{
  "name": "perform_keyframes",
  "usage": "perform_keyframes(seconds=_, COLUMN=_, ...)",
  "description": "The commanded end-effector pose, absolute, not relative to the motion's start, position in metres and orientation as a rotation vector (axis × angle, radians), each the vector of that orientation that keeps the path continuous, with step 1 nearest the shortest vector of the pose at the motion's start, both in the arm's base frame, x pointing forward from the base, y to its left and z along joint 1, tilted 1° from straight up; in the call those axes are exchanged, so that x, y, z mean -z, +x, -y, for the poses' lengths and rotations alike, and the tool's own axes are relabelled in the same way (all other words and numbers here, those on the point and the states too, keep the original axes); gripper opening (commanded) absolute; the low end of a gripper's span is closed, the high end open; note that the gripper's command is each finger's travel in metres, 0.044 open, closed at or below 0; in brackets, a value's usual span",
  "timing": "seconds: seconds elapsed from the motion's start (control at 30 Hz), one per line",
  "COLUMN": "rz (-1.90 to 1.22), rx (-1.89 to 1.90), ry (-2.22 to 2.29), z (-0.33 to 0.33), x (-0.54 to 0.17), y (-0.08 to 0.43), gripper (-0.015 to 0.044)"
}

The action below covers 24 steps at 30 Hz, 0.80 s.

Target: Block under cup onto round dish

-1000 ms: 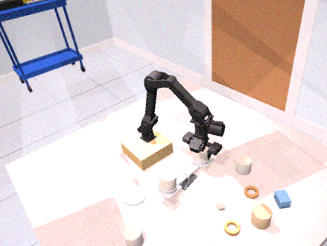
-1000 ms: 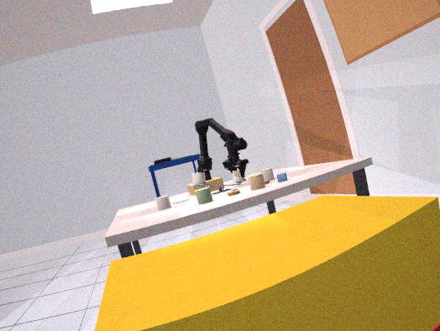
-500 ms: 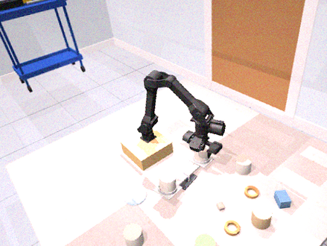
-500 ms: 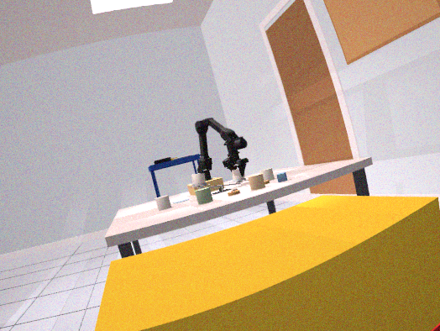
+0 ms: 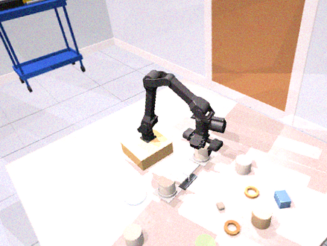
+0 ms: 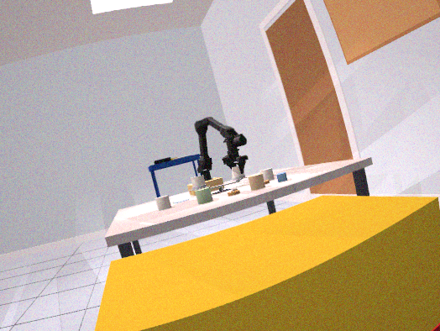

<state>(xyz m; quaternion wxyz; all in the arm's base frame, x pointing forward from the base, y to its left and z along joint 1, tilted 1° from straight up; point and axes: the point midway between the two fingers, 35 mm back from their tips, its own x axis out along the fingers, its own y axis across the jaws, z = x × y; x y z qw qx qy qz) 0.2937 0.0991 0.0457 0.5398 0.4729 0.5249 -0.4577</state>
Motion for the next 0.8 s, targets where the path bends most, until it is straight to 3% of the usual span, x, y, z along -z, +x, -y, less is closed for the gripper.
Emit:
perform_keyframes(seconds=0.0, rz=-1.238, rx=1.079, ry=1.135, z=-0.100, x=-0.054, y=0.297, gripper=0.0000)
perform_keyframes(seconds=0.77, rz=-1.238, rx=1.079, ry=1.135, z=-0.101, x=-0.083, y=0.297, gripper=0.0000)
